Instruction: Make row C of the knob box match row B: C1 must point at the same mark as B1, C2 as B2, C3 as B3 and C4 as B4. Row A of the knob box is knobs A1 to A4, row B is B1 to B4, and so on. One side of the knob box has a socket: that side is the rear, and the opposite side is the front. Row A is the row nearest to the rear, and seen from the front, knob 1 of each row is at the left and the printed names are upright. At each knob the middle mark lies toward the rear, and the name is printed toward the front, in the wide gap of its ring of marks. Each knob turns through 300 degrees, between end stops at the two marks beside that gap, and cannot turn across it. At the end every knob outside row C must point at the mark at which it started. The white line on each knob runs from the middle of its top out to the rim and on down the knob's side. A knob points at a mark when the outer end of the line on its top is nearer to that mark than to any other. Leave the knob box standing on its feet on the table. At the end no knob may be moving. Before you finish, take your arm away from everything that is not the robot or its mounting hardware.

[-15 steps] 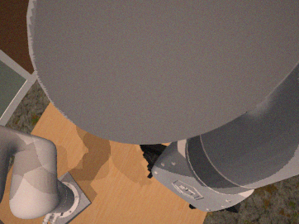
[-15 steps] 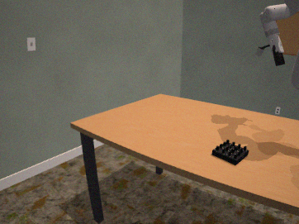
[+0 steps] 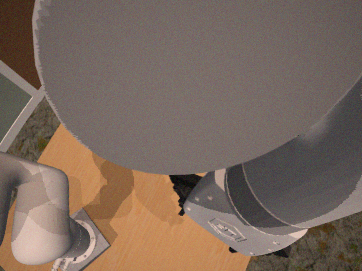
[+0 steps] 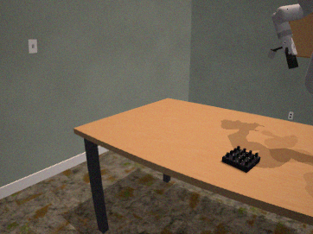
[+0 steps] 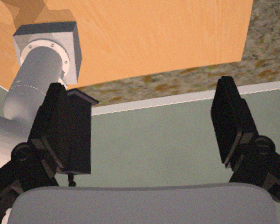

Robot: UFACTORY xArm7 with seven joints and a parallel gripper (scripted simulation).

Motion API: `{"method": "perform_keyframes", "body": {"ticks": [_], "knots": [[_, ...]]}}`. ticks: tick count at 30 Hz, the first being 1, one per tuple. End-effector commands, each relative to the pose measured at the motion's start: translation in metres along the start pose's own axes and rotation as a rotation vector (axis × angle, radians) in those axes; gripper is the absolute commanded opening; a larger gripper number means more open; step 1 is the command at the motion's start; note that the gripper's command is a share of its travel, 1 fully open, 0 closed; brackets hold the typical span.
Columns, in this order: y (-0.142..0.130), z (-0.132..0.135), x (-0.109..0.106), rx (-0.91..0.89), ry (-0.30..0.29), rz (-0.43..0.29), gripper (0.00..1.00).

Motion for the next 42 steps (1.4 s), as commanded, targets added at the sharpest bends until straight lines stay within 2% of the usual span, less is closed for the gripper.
{"method": "perform_keyframes", "body": {"ticks": [1,6,9,15,17,19,20,32,34,36,37,42], "knots": [[0.0,0.0,-0.001,0.001,-0.002,0.003,1.0],[0.008,-0.005,-0.003,-0.005,-0.011,0.015,1.0],[0.037,-0.027,-0.003,-0.025,-0.029,0.047,1.0],[0.075,-0.064,-0.001,-0.053,-0.049,0.093,1.0],[0.087,-0.078,0.0,-0.062,-0.054,0.109,1.0],[0.087,-0.078,0.0,-0.062,-0.054,0.109,1.0],[0.103,-0.099,0.003,-0.074,-0.059,0.131,1.0],[0.15,-0.181,0.02,-0.106,-0.062,0.205,1.0],[0.159,-0.204,0.027,-0.112,-0.06,0.221,1.0],[0.159,-0.204,0.027,-0.112,-0.06,0.221,1.0],[0.162,-0.213,0.03,-0.114,-0.058,0.228,1.0],[0.162,-0.213,0.03,-0.114,-0.058,0.228,1.0]]}}
Point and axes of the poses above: the point where the finger pads meet when closed, its own x axis out along the fingers, its own z axis across the jaws, y = z × x, the point moved 3 cm from there along -x, back along the fingers, and after that the axes turned 1 degree about -x, right-handed, at the moved point
